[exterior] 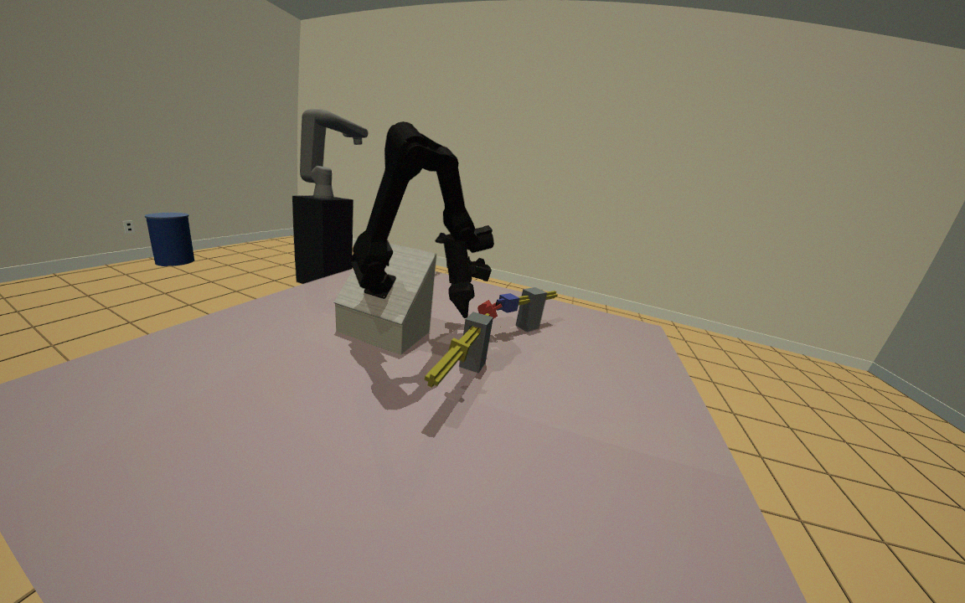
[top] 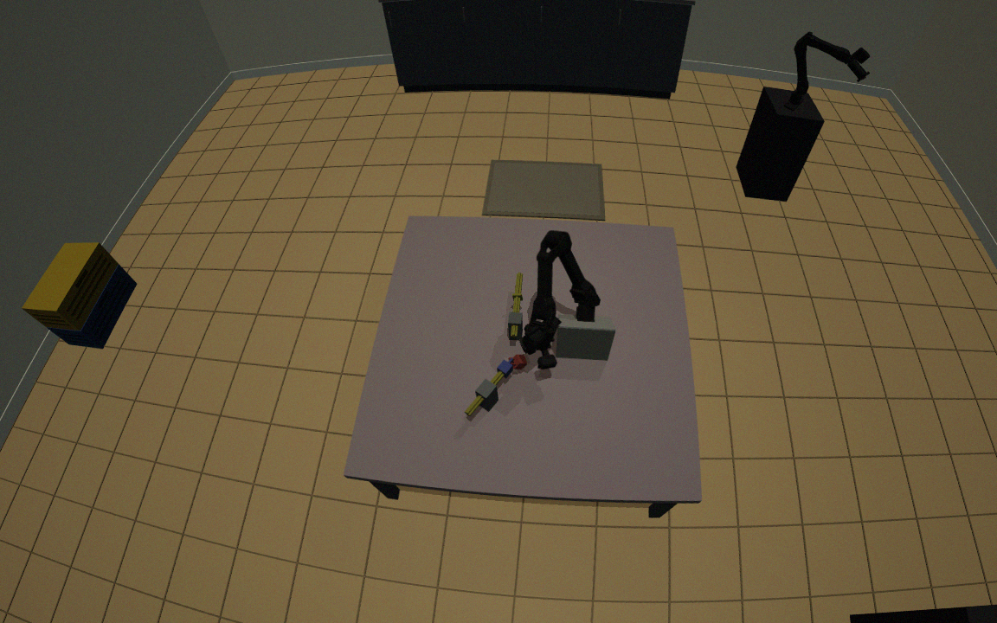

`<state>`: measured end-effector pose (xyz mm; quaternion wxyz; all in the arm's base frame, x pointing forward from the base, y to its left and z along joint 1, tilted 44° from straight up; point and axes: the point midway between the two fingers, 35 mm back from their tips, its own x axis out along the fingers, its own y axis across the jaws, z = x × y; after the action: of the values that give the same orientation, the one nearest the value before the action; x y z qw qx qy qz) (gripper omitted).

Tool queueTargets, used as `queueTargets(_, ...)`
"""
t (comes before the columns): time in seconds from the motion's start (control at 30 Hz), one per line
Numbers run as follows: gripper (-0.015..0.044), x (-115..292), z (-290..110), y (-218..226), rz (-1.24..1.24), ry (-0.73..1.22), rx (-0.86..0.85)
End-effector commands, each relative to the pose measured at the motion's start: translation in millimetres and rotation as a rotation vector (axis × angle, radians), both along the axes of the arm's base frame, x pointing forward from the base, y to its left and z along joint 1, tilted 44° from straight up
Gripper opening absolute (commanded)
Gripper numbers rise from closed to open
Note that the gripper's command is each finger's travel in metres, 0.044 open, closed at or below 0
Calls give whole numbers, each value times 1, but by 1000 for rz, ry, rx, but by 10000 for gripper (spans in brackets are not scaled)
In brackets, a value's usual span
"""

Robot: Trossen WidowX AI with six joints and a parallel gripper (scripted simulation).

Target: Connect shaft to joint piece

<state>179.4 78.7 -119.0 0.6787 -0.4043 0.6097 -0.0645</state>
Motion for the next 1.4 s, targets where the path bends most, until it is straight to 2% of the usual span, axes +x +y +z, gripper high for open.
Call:
queueTargets(0.0, 440, 12, -5, 3, 0, -2, -3)
queueTargets(0.43, 440, 60, -18, 15, 2, -6, -4)
queueTargets(1.17, 440, 69, -41, -1, 1, -7, -6)
queueTargets(1.37, 282, 69, -41, -1, 1, -7, -6)
